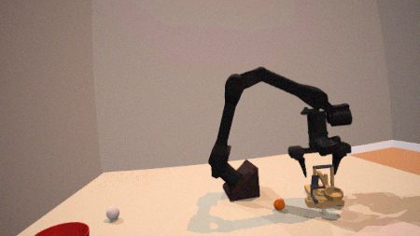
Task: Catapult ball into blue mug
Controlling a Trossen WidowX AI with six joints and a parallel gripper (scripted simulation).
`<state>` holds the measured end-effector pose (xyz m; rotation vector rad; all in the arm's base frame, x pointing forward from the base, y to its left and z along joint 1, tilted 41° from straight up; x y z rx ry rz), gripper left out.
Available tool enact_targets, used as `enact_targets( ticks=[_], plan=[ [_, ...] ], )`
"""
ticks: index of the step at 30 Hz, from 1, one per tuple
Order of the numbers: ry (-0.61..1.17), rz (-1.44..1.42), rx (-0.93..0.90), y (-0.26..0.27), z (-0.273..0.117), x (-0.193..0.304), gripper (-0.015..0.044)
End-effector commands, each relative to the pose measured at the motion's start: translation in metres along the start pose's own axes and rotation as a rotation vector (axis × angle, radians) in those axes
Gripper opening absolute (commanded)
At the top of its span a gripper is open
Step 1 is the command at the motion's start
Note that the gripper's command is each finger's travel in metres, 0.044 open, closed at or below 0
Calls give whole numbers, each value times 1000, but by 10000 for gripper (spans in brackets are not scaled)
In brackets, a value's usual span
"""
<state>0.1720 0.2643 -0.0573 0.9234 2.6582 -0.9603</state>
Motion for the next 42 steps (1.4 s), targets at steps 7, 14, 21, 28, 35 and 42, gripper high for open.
enact_targets(
  ticks=[7, 14, 21, 28, 35, 42],
  plan=[
    [-7, -4, 5, -1, 17, 0, 440],
    [-7, -4, 5, -2, 28, -1, 440],
    [-1, 0, 3, -1, 26, 0, 335],
    [-1, 0, 3, -1, 26, 0, 151],
    [-1, 0, 3, -1, 24, 0, 65],
    [0, -1, 6, -2, -23, 0, 0]
  ],
)
Point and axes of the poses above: the point midway between the two fingers, 35 mm back from their tips, its own z axis out along the fingers, its own y axis across the jaws, x = y × z, the point moved 8 cm from there along -z, back along the fingers, and after that the axes turned 15 degrees about z, right-handed, at the moved point
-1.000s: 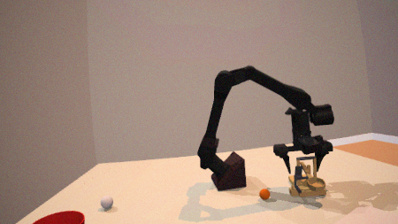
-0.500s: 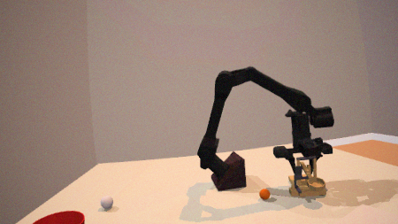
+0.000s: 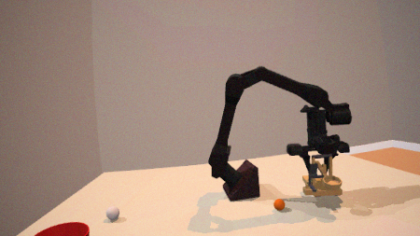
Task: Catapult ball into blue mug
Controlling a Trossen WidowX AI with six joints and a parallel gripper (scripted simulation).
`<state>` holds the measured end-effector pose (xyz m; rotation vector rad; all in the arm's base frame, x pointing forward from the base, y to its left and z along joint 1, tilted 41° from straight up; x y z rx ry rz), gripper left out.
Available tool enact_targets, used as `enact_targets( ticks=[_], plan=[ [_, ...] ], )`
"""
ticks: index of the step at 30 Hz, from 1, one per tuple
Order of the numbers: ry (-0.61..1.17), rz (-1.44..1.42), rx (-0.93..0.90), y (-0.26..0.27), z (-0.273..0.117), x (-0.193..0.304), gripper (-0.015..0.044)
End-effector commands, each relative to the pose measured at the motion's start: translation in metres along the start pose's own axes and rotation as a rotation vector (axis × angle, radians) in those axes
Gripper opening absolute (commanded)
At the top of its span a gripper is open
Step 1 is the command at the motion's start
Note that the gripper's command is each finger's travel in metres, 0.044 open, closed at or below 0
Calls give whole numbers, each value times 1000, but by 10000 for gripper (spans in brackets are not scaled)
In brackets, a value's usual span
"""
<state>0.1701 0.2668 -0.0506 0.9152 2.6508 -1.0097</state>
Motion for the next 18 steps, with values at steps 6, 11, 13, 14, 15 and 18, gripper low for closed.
enact_targets(
  ticks=[6, 11, 13, 14, 15, 18],
  plan=[
    [7, 162, -26, 1, -16, -1, 0],
    [8, 337, -26, 2, -16, -1, 0],
    [9, 406, -26, 3, -16, -1, 0],
    [9, 441, -26, 3, -16, -1, 0],
    [9, 476, -26, 3, -16, -1, 0],
    [10, 581, -26, 5, -16, -1, 0]
  ],
)
Point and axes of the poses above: the point midway between the two fingers, 35 mm back from their tips, its own z axis out along the fingers, its own y axis across the jaws, x = y × z, the point moved 8 cm from there along -z, back along the fingers, and after that the axes turned 15 degrees about z, right-handed, at the moved point
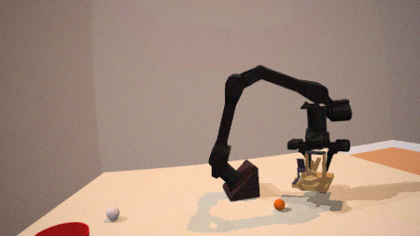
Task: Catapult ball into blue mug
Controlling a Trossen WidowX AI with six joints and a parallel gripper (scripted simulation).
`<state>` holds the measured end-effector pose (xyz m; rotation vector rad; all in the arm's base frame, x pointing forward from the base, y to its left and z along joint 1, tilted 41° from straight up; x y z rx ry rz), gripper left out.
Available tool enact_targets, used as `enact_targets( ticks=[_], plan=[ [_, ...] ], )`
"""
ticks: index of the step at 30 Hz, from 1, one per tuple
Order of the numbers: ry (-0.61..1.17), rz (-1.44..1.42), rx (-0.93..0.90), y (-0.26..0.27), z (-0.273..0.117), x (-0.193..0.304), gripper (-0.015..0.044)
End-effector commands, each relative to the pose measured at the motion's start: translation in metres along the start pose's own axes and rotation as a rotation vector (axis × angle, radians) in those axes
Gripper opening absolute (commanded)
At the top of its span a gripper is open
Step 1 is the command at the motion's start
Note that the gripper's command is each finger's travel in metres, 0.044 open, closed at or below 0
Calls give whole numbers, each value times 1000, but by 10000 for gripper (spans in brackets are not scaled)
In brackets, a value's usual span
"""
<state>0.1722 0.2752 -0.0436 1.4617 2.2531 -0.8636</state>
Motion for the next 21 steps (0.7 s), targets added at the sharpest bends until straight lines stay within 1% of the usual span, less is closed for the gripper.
enact_targets(
  ticks=[1, 11, 21],
  plan=[
    [8, 128, -13, 4, -4, 1, 0],
    [10, 441, -14, 20, -4, 5, 0],
    [10, 461, -14, 24, -1, 5, 0]
  ],
)
Point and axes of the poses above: the point midway between the two fingers, 35 mm back from their tips, its own z axis out along the fingers, its own y axis across the jaws, x = y × z, the point moved 8 cm from there along -z, back along the fingers, and after that the axes turned 15 degrees about z, right-handed, at the moved point
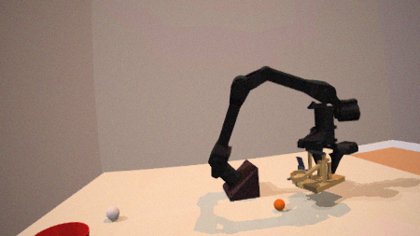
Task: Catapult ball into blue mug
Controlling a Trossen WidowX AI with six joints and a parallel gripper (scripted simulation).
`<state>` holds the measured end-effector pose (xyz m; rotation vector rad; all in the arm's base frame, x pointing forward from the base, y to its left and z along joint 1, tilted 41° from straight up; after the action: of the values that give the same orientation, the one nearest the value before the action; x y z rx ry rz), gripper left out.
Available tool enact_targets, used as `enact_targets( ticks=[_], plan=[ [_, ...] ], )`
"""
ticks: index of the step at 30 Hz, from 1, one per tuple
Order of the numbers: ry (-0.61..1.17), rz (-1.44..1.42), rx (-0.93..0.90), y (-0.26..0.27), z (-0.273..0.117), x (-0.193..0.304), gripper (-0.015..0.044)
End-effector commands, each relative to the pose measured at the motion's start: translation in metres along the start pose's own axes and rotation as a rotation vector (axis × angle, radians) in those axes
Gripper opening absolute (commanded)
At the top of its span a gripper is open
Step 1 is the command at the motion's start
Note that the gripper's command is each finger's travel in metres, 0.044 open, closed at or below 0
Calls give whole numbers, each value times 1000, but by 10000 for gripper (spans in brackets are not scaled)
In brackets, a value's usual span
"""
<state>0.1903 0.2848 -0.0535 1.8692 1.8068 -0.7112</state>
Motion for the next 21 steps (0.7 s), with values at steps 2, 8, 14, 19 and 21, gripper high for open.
enact_targets(
  ticks=[2, 8, 14, 19, 21],
  plan=[
    [8, 7, -13, 2, 2, 2, 0],
    [8, 8, -13, 3, 12, 2, 0],
    [8, 8, -13, 3, 22, 2, 0],
    [7, 8, -13, 4, 30, 2, 0],
    [7, 8, -13, 4, 34, 2, 0]
  ],
)
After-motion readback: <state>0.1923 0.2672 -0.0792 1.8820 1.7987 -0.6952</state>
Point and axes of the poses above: the point midway between the two fingers, 35 mm back from their tips, its own z axis out along the fingers, its own y axis across the jaws, x = y × z, the point moved 8 cm from there along -z, back along the fingers, and after that the axes turned 15 degrees about z, right-handed, at the moved point
